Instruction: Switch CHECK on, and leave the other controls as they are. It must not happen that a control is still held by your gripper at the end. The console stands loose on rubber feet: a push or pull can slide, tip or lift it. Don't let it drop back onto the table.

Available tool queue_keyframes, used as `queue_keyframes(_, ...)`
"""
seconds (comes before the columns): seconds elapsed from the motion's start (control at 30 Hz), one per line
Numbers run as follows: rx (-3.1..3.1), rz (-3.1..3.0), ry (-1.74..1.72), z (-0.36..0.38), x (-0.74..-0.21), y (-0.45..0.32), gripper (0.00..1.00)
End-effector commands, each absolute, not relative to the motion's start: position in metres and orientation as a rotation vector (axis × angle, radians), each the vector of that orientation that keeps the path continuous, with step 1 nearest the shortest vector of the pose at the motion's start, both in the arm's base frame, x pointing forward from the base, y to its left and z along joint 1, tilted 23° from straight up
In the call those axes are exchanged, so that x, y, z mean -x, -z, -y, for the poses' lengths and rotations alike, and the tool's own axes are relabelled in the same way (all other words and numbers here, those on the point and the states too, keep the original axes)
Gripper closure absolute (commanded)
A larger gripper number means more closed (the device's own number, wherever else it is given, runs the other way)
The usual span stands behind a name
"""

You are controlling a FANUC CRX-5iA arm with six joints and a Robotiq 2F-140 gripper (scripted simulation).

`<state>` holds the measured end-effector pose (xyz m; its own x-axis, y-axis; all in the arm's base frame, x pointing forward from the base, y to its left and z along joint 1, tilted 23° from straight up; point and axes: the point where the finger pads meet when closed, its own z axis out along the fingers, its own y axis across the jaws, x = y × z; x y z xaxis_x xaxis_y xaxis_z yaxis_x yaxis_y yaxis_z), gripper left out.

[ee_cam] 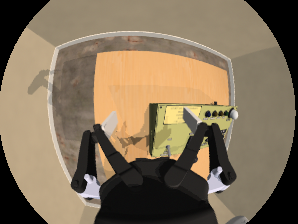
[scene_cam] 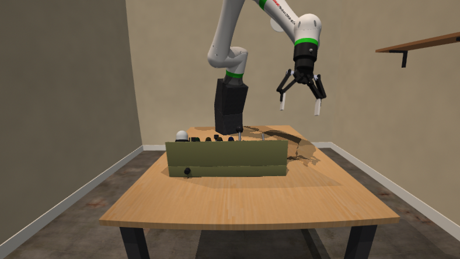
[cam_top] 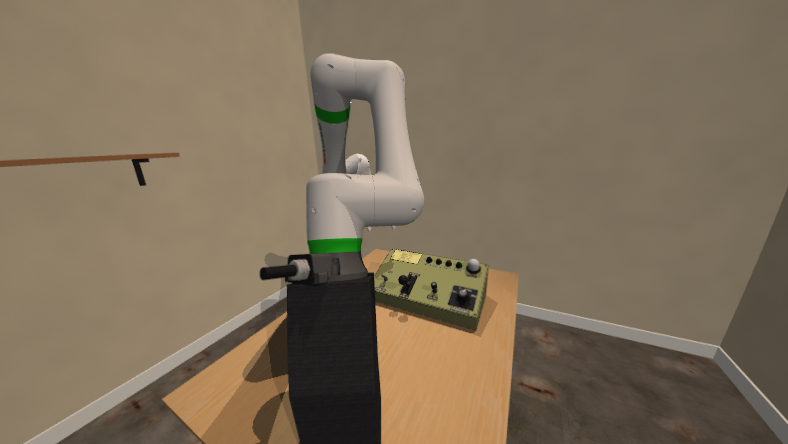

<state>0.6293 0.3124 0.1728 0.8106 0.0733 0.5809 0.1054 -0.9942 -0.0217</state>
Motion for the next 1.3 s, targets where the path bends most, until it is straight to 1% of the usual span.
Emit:
queue_keyframes(0.0,2.929,0.139,0.949,-0.310,-0.620,-0.166,0.00)
queue_keyframes(0.2,2.929,0.139,0.949,-0.310,-0.620,-0.166,0.00)
queue_keyframes(0.27,2.904,0.127,0.965,-0.301,-0.596,-0.148,0.00)
queue_keyframes(0.7,2.904,0.127,0.965,-0.301,-0.596,-0.148,0.00)
queue_keyframes(0.77,2.880,0.116,0.978,-0.291,-0.573,-0.132,0.00)
queue_keyframes(1.13,2.880,0.116,0.978,-0.291,-0.573,-0.132,0.00)
queue_keyframes(1.17,2.869,0.110,0.984,-0.286,-0.562,-0.125,0.00)
queue_keyframes(1.27,2.869,0.110,0.984,-0.286,-0.562,-0.125,0.00)
